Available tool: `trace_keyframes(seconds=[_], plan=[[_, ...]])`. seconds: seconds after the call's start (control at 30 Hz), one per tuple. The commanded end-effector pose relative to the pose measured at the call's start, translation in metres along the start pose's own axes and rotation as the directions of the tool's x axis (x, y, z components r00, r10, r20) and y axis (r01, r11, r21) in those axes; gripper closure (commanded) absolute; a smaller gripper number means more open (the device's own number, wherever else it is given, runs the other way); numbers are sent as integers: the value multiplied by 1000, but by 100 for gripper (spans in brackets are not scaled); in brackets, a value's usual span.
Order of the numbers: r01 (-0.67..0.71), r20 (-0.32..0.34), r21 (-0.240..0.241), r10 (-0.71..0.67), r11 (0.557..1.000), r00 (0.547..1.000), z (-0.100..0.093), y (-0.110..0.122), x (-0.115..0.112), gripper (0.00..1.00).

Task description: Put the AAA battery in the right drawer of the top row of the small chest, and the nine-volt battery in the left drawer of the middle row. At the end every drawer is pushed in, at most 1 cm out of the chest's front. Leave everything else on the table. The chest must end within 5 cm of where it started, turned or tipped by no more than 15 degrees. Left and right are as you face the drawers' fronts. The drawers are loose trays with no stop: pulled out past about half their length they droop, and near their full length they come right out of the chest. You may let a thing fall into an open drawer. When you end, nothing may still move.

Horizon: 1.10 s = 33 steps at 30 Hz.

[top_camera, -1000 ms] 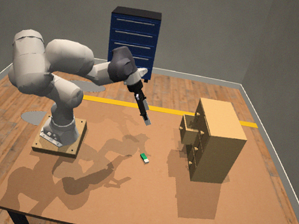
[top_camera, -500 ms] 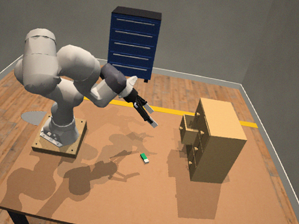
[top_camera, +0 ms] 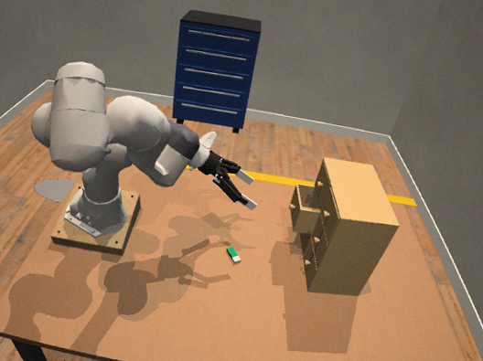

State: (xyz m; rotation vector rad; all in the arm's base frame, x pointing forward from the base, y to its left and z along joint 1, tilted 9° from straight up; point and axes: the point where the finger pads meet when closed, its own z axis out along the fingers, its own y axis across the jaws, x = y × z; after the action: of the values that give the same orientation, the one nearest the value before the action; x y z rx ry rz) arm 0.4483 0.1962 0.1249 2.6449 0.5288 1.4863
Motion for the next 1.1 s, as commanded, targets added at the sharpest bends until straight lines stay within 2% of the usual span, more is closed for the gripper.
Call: trace_keyframes(seconds=[0.0, 0.17, 0.2, 1.07], plan=[[-80, -38, -17, 80, 997, 996, 4, 5, 6, 0], [-81, -41, -16, 80, 997, 996, 4, 5, 6, 0], [-81, -41, -16, 80, 997, 996, 4, 5, 6, 100], [-81, -41, -16, 80, 997, 996, 5, 5, 6, 100]])
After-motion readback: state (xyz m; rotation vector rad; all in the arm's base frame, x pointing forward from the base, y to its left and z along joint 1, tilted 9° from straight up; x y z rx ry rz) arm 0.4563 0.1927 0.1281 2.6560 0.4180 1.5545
